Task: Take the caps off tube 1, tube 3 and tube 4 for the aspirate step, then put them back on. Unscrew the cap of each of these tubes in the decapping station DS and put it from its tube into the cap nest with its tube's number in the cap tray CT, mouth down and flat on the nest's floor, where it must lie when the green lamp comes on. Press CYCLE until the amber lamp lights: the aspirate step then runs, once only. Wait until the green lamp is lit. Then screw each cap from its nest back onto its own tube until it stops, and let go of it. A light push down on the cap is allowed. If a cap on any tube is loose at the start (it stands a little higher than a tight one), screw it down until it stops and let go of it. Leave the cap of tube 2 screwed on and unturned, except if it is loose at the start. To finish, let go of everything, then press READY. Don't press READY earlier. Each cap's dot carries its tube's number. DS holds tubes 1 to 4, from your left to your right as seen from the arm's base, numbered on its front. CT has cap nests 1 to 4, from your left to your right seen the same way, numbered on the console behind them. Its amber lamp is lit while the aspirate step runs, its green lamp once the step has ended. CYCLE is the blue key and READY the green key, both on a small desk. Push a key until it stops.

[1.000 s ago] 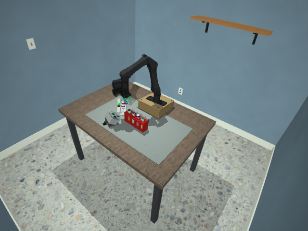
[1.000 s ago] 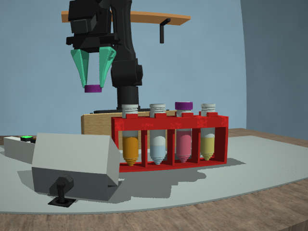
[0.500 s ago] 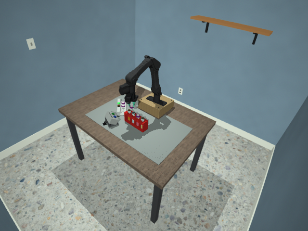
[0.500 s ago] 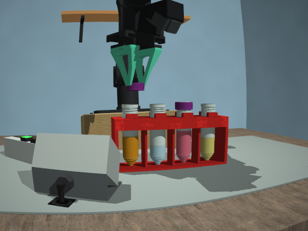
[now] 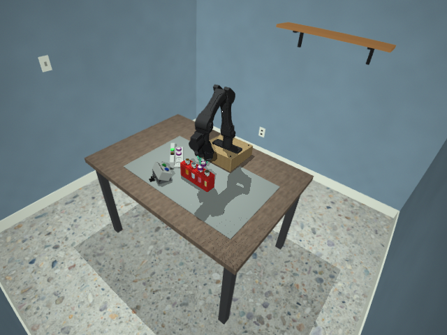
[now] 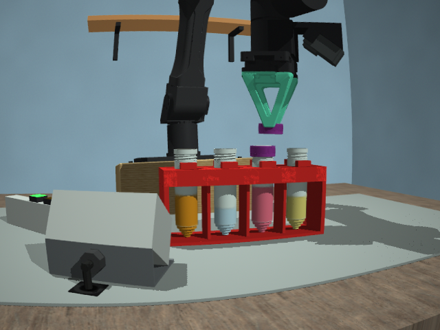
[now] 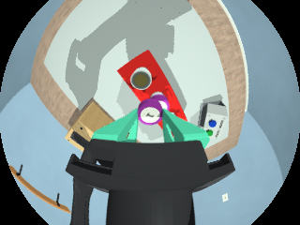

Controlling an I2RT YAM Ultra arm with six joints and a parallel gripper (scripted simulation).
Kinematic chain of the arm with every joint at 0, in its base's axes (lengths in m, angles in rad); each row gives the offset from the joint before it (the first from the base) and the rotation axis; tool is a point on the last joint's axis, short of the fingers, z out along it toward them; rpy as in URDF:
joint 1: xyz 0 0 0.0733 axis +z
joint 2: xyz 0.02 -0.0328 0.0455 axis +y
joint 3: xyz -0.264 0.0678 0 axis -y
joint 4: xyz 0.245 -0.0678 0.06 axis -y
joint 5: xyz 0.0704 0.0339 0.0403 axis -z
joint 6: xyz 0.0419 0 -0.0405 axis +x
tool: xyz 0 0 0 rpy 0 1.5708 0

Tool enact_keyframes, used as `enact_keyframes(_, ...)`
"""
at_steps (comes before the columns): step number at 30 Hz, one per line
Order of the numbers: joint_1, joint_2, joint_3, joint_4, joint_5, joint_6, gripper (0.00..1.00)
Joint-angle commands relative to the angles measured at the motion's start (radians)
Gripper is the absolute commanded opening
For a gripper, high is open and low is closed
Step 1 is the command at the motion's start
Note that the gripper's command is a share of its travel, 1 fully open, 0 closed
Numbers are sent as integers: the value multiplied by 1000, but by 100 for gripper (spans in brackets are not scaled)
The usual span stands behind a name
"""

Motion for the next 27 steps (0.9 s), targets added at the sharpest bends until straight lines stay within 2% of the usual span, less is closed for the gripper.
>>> enact_keyframes(1, 19, -7, 30, -5, -12, 55, 0)
enact_keyframes(5, 89, 32, 80, -15, -18, 125, 0)
enact_keyframes(27, 91, 37, 92, -23, -18, 127, 0)
